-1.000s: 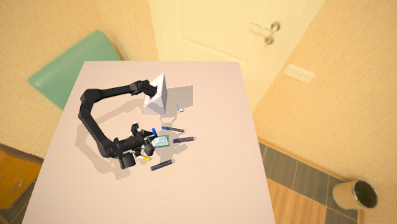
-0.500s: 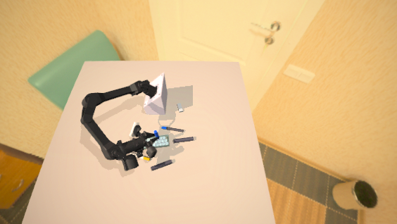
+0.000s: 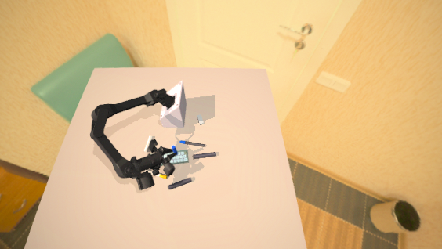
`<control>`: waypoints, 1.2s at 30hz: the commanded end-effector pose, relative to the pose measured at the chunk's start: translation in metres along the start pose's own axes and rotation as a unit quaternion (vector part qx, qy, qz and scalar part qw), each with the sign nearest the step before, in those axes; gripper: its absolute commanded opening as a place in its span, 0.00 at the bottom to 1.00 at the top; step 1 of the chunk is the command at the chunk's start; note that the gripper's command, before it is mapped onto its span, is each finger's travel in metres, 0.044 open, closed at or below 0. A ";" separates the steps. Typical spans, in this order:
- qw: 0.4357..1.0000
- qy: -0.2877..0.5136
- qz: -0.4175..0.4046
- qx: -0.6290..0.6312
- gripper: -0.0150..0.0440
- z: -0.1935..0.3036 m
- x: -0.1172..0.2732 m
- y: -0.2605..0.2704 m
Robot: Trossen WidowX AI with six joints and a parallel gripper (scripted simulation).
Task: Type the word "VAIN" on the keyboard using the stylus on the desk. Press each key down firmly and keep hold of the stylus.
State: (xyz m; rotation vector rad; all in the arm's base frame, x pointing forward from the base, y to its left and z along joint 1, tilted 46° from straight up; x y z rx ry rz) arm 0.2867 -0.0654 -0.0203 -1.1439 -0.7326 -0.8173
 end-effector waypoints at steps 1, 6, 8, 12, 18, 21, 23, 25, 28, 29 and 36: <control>1.000 -0.001 0.000 0.003 0.25 -0.001 0.000 0.000; 1.000 -0.002 0.000 0.003 0.39 -0.002 0.000 0.002; 1.000 -0.002 -0.001 0.003 0.39 -0.003 0.001 0.004; 1.000 -0.002 -0.001 0.003 0.39 -0.003 0.001 0.004; 1.000 -0.002 -0.001 0.003 0.39 -0.006 -0.001 0.004; 1.000 -0.002 -0.001 0.003 0.39 -0.006 -0.001 0.004; 1.000 -0.002 -0.001 0.003 0.39 -0.006 -0.001 0.004; 1.000 -0.002 -0.001 0.003 0.39 -0.006 -0.001 0.004; 1.000 -0.002 -0.001 0.003 0.39 -0.006 -0.001 0.004; 1.000 -0.002 -0.001 0.003 0.39 -0.006 -0.001 0.004; 1.000 -0.002 -0.001 0.003 0.39 -0.006 -0.001 0.003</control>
Point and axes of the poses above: the point midway between the two fingers, 35 mm back from their tips, its own x axis back along the fingers, its own y axis across the jaws, z = x × y, the point moved 3 cm from there along x, back along the fingers, and after that the axes turned 8 degrees about -x, right-handed, at the moved point
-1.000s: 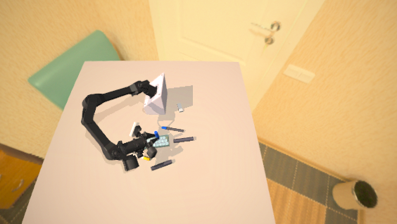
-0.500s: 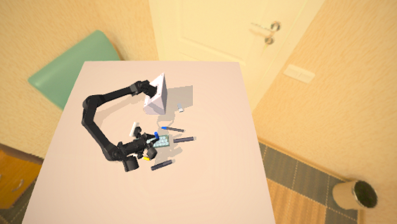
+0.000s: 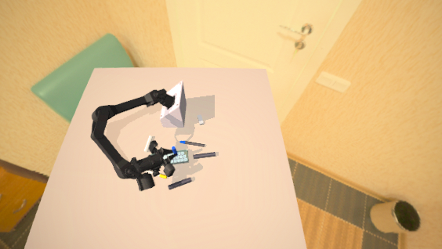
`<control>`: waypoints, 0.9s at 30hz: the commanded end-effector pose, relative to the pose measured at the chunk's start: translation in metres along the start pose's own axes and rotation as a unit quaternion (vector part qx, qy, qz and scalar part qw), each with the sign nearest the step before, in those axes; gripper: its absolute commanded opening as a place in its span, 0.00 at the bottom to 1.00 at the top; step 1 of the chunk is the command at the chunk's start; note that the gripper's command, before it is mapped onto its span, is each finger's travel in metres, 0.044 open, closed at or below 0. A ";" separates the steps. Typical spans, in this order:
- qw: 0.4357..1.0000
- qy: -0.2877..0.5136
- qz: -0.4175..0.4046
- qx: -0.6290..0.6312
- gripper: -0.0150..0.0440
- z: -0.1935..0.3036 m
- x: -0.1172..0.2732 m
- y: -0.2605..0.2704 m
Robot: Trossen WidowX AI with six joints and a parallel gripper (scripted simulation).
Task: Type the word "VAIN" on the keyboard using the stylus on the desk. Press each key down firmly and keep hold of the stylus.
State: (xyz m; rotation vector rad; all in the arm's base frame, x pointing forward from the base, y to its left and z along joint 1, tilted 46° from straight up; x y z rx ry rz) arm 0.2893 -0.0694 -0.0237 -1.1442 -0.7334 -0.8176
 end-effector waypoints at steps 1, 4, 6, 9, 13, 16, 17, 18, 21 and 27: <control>1.000 -0.002 0.000 0.003 0.39 -0.001 -0.001 0.000; 1.000 -0.002 0.000 0.003 0.39 -0.002 -0.002 0.000; 1.000 -0.002 0.000 0.003 0.39 -0.003 -0.002 0.000; 1.000 -0.002 0.000 0.003 0.39 -0.004 -0.003 0.000; 1.000 -0.002 0.000 0.003 0.39 -0.006 -0.004 0.000; 1.000 -0.002 0.000 0.003 0.39 -0.007 -0.004 0.000; 1.000 -0.002 0.000 0.003 0.39 -0.007 -0.004 0.000; 1.000 -0.002 0.000 0.003 0.39 -0.007 -0.004 0.000; 1.000 -0.002 0.000 0.003 0.39 -0.007 -0.004 0.001; 1.000 -0.002 0.000 0.003 0.39 -0.010 -0.006 0.001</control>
Point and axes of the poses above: the point midway between the two fingers, 35 mm back from their tips, its own x axis back along the fingers, its own y axis across the jaws, z = x × y, the point moved 3 cm from there along x, back along the fingers, and after that the axes turned 8 degrees about -x, right-handed, at the moved point
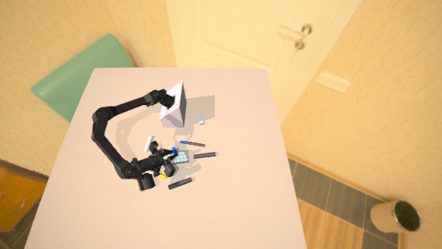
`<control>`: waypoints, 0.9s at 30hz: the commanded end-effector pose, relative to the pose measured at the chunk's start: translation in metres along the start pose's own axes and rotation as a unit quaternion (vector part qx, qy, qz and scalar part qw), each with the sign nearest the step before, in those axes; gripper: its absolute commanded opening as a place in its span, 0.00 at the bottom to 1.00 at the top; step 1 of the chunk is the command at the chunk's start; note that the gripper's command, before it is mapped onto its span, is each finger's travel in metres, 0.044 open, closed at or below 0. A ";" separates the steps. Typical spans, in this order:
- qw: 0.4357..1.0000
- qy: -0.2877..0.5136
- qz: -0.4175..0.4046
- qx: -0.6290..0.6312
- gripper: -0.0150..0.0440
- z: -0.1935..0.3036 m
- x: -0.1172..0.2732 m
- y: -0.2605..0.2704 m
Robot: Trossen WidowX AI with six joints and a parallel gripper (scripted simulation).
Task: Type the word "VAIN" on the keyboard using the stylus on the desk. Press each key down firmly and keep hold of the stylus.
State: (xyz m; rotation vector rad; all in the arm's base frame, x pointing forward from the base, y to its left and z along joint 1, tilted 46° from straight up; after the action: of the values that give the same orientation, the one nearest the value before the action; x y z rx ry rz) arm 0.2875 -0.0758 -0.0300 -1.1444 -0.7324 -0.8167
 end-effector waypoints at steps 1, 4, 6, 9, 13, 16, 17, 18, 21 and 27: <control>1.000 -0.002 -0.001 0.003 0.39 -0.002 -0.001 0.001; 1.000 -0.002 -0.001 0.003 0.39 -0.004 -0.002 0.001; 1.000 -0.002 -0.001 0.003 0.39 -0.004 -0.002 0.001; 1.000 -0.002 -0.001 0.003 0.39 -0.005 -0.003 0.001; 1.000 -0.002 -0.001 0.003 0.39 -0.007 -0.003 0.001; 1.000 -0.002 -0.001 0.003 0.39 -0.008 -0.004 0.001; 1.000 -0.002 -0.001 0.003 0.39 -0.007 -0.003 0.001; 1.000 -0.002 -0.001 0.003 0.39 -0.006 -0.003 0.001; 1.000 -0.002 -0.001 0.003 0.39 -0.006 -0.003 0.001; 1.000 -0.002 -0.001 0.003 0.39 0.000 0.001 0.000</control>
State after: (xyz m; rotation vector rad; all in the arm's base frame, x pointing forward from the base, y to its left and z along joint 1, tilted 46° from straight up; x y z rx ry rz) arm 0.2876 -0.0798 -0.0337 -1.1425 -0.7363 -0.8164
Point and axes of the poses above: the point midway between the two fingers, 35 mm back from their tips, its own x axis back along the fingers, its own y axis across the jaws, z = x × y, the point moved 3 cm from there along x, back along the fingers, and after that the axes turned 8 degrees about -x, right-handed, at the moved point
